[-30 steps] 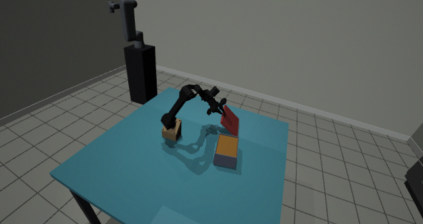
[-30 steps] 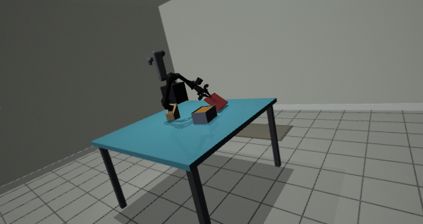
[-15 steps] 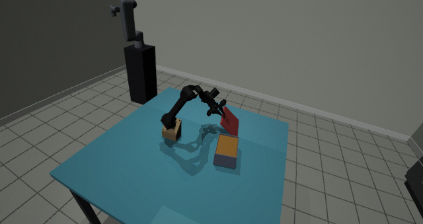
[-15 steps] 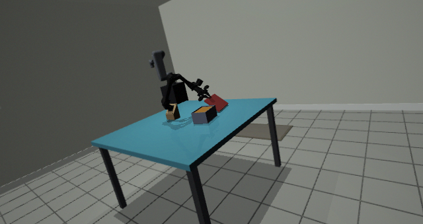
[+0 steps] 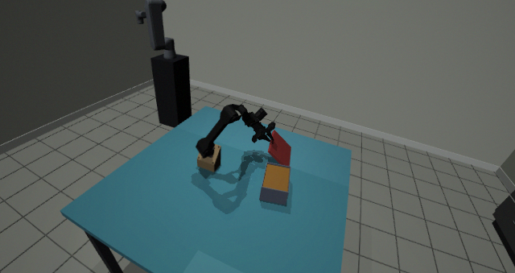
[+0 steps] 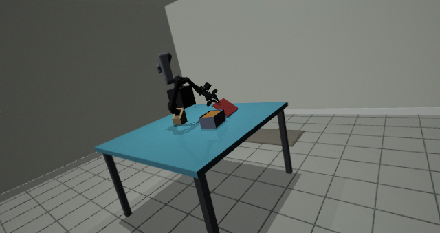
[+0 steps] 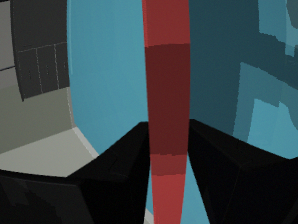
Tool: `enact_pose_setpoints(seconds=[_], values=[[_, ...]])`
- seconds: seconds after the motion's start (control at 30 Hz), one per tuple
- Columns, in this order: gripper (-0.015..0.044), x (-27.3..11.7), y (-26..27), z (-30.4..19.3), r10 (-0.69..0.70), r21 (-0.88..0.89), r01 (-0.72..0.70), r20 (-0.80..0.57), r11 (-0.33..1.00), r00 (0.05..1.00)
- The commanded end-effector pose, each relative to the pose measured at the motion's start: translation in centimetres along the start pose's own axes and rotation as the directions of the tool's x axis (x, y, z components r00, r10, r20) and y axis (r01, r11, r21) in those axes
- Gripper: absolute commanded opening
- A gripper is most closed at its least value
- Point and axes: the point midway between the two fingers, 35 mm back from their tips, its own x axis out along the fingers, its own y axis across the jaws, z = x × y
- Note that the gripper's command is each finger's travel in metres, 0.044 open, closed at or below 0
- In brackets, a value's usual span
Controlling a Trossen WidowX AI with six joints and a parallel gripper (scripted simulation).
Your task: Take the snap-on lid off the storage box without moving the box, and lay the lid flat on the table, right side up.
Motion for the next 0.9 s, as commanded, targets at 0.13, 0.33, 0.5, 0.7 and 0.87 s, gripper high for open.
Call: enact_pose_setpoints(seconds=[0.13,0.33,0.5,0.7,0.87], values=[[0.0000,0.6,-0.7,0.1,-0.007,-0.002,0.007,0.000,1.000,1.000],[0.0000,0.9,-1.1,0.1,-0.007,-0.002,0.007,0.000,1.000,1.000],[0.0000,1.2,-1.4,0.1,-0.007,-0.002,0.007,0.001,1.000,1.000],[0.0000,1.5,-1.8,0.1,-0.007,-0.002,0.007,0.001,1.000,1.000],[0.0000,1.7,-2.1,0.1,-0.007,-0.002,0.007,0.001,1.000,1.000]])
